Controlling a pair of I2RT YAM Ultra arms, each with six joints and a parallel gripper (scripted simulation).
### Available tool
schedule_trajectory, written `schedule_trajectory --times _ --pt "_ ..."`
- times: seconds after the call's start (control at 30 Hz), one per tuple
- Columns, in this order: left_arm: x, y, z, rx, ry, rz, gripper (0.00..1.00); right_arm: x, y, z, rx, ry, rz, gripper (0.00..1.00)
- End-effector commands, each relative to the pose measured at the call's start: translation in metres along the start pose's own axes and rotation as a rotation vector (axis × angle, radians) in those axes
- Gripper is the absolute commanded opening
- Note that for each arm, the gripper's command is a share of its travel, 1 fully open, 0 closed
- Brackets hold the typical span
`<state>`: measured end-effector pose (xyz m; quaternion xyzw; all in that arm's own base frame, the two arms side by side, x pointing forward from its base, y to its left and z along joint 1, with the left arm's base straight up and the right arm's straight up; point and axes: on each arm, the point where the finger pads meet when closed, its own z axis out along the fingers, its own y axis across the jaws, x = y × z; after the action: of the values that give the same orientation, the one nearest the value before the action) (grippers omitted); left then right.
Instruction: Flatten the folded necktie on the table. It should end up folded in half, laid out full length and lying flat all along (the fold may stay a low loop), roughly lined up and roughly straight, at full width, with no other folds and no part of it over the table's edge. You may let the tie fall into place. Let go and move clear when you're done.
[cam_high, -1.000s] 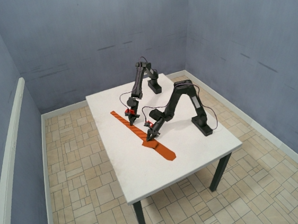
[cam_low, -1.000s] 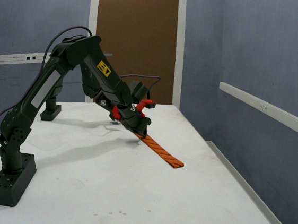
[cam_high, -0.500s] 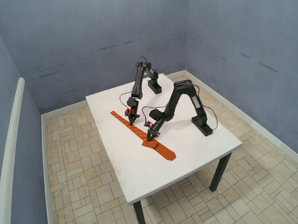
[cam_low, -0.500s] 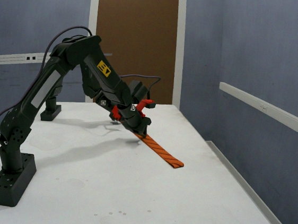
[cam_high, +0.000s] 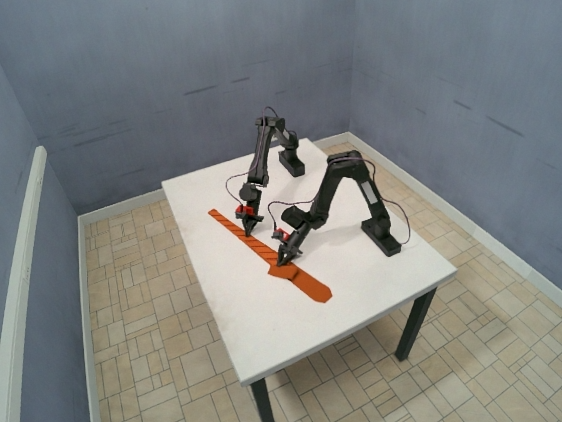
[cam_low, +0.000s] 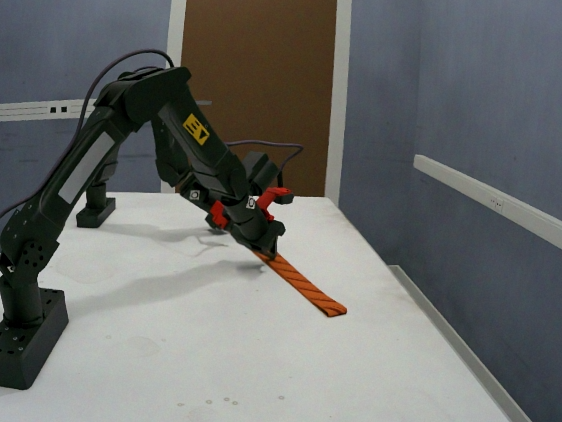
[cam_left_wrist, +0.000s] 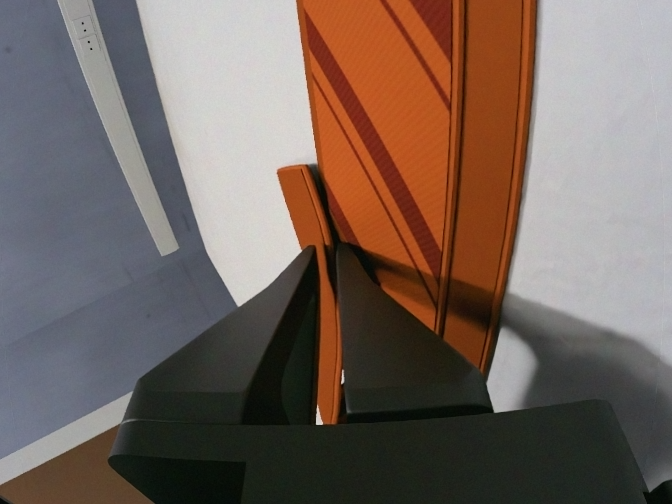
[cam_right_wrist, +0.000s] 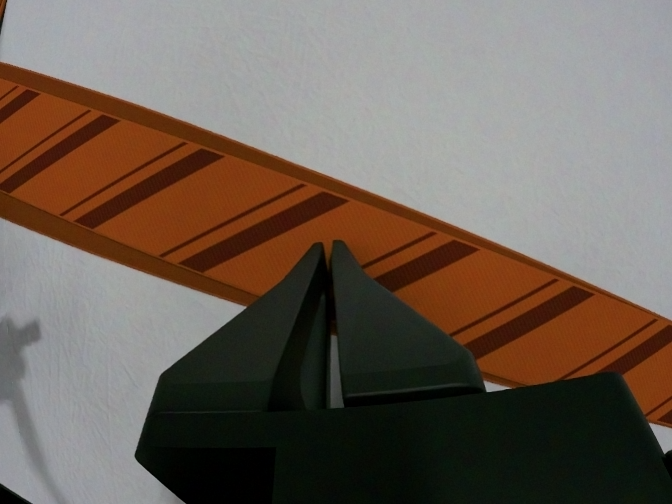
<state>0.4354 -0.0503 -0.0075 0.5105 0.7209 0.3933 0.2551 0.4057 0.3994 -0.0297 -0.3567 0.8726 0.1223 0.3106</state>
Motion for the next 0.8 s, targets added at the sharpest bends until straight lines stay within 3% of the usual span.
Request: schedule_trajectory --times 0.0,0.77 --pt "-0.0060 0.0149 0.0009 -0.037 -0.008 -0.035 0.08 -0.0023 0.0008 -0.0010 -0.007 -0.018 0.004 0.04" --pt "-0.0061 0.0123 0.0010 -0.037 -0.008 -0.035 0.03 -0.0023 0.0008 -0.0010 -0.007 -0.018 0.004 0.04"
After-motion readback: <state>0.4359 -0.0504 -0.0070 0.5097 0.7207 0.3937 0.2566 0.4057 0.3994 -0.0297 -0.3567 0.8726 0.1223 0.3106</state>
